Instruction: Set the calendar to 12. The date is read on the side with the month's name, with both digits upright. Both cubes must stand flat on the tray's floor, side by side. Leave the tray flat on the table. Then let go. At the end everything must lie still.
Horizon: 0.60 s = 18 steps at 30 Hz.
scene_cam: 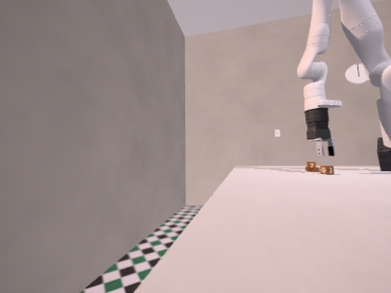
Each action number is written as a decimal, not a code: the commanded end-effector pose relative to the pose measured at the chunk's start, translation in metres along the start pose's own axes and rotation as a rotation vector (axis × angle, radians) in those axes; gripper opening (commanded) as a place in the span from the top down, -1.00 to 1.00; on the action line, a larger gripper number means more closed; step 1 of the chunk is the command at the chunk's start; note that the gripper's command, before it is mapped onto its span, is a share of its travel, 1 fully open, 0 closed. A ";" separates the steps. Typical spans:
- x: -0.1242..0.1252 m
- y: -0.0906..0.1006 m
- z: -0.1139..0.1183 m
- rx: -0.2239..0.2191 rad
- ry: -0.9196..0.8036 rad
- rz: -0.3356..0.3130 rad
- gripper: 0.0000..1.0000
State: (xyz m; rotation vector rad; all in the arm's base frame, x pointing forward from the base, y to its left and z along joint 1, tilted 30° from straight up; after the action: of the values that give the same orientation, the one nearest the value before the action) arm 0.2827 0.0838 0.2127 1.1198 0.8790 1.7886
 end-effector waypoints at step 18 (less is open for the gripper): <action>0.000 0.027 0.002 -0.010 0.004 -0.004 -0.74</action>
State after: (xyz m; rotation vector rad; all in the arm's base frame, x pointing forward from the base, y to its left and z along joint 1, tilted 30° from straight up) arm 0.2764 0.0741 0.2341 1.1169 0.8785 1.7893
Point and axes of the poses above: the point where the finger pads meet when closed, its own y axis back along the fingers, its own z axis across the jaws, x = y × z, the point moved 10 cm from there along y, back along the fingers, and after that the axes turned 12 degrees about -y, right-handed, at the moved point
